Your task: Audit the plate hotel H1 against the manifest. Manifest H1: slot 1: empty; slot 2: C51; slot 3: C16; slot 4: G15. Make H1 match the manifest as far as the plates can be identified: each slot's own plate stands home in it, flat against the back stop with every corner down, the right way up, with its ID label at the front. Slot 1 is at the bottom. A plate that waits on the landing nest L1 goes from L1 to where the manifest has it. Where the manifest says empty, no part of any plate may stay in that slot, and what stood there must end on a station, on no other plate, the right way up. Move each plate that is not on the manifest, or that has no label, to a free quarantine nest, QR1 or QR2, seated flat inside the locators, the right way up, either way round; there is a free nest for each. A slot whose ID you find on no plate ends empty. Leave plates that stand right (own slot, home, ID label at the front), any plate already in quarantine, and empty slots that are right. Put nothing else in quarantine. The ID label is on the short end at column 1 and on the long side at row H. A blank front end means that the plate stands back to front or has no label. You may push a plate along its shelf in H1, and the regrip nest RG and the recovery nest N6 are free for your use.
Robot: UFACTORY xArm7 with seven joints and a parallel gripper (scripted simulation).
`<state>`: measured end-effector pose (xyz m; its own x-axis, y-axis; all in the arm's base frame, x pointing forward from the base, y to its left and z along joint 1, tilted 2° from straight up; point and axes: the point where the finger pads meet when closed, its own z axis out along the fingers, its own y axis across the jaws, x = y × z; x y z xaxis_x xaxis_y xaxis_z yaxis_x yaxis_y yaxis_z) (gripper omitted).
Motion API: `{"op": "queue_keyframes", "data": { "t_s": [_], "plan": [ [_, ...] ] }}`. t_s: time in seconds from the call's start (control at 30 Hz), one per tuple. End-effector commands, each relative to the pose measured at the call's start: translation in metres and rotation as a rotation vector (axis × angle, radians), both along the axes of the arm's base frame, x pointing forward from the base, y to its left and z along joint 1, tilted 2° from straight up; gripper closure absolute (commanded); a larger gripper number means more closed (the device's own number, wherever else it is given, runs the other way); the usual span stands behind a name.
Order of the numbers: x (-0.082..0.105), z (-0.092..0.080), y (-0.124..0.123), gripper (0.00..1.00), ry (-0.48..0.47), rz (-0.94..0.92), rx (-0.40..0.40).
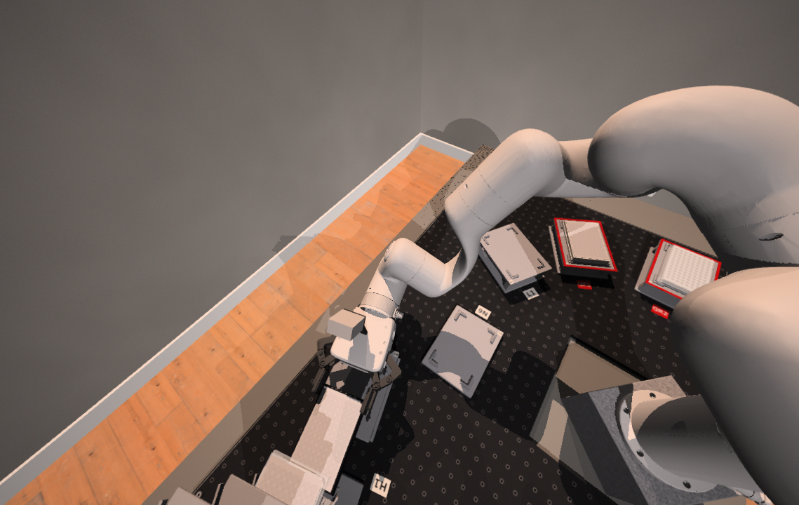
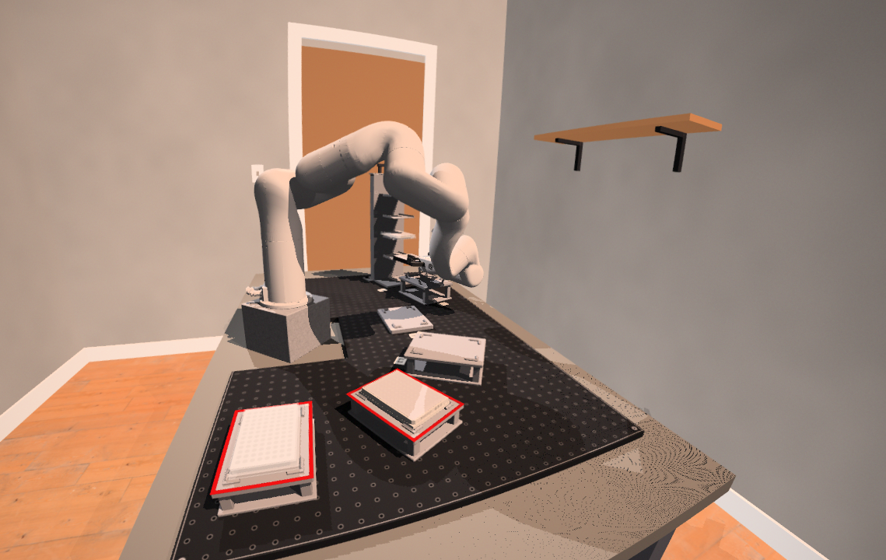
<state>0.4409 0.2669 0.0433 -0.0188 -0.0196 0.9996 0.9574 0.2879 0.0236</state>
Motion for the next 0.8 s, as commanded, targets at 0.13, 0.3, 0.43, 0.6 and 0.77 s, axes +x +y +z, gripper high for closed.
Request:
{"op": "queue_keyframes", "data": {
  "t_s": [0.13,0.3,0.43,0.6,0.77],
  "plan": [
    [0.004,0.002,-0.009,1.00,-0.003,0.001,0.001],
    [0.006,0.002,-0.017,1.00,-0.003,0.001,0.001],
    [0.008,0.001,-0.023,1.00,-0.003,0.001,0.001],
    [0.009,0.001,-0.028,1.00,-0.003,0.001,0.001],
    [0.012,0.001,-0.036,1.00,-0.003,0.001,0.001]
  ]
}}
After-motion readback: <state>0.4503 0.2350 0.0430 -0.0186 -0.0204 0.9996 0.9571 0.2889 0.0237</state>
